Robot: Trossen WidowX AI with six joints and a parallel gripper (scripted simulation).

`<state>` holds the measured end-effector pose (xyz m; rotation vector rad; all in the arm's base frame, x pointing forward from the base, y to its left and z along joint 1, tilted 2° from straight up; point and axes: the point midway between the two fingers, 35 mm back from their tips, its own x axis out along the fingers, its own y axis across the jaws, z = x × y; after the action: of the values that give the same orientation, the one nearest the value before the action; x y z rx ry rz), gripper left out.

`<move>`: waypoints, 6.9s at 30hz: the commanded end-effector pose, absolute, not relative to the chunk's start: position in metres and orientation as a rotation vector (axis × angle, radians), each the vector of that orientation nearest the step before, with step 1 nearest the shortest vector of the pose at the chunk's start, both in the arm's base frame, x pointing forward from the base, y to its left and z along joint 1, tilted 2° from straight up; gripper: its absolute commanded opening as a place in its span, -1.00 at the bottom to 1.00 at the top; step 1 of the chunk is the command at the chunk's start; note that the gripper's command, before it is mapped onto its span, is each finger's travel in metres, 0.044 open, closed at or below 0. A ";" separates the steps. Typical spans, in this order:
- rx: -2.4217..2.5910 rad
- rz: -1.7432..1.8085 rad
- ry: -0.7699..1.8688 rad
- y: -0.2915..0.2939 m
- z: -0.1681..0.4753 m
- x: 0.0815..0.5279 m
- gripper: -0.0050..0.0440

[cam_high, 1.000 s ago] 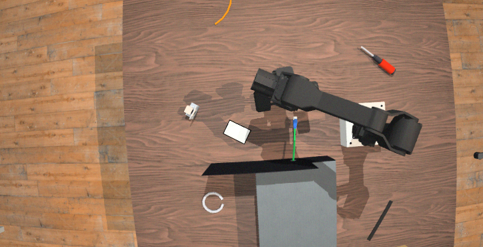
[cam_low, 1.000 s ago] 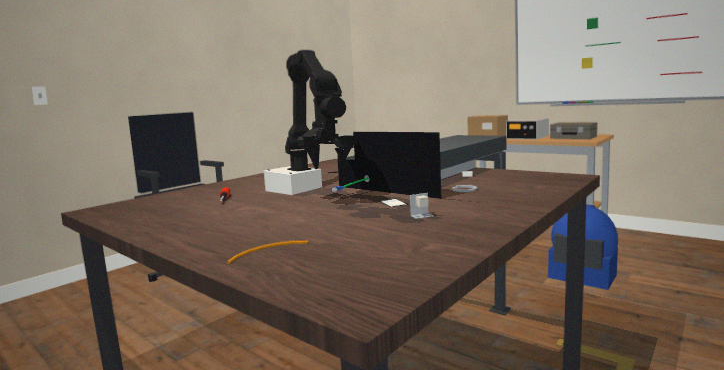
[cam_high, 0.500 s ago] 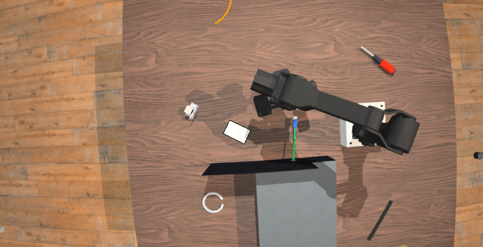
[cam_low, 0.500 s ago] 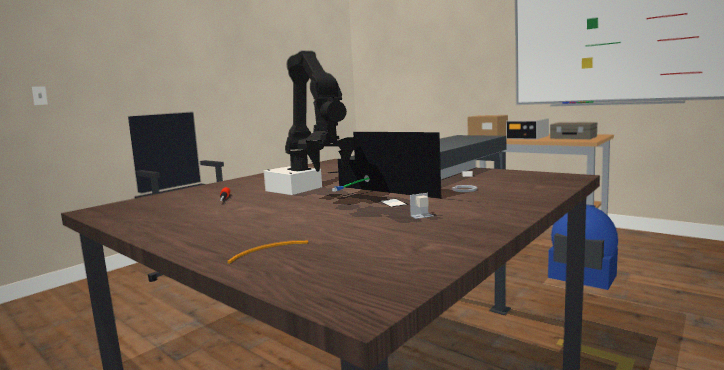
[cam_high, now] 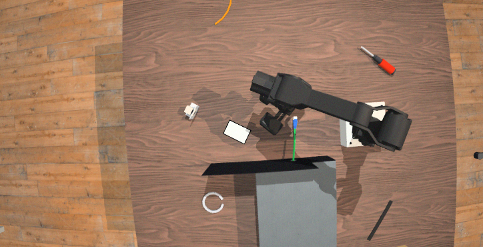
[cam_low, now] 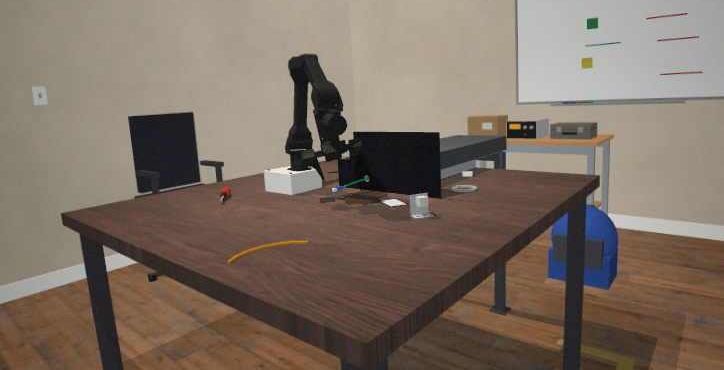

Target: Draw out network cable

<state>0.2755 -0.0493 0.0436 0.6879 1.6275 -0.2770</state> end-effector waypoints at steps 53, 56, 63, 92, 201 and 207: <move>-0.267 1.617 0.548 0.052 0.000 0.247 1.00; -0.306 1.647 0.436 0.057 -0.001 0.246 1.00; -0.368 1.670 0.284 0.061 -0.002 0.245 1.00; -0.231 1.594 0.732 0.032 0.032 0.239 1.00; 1.117 -1.054 1.283 0.028 0.014 0.228 1.00; 1.117 -1.054 1.283 0.028 0.004 0.228 1.00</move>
<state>0.2273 0.0275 0.0088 1.1142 1.2900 -1.0549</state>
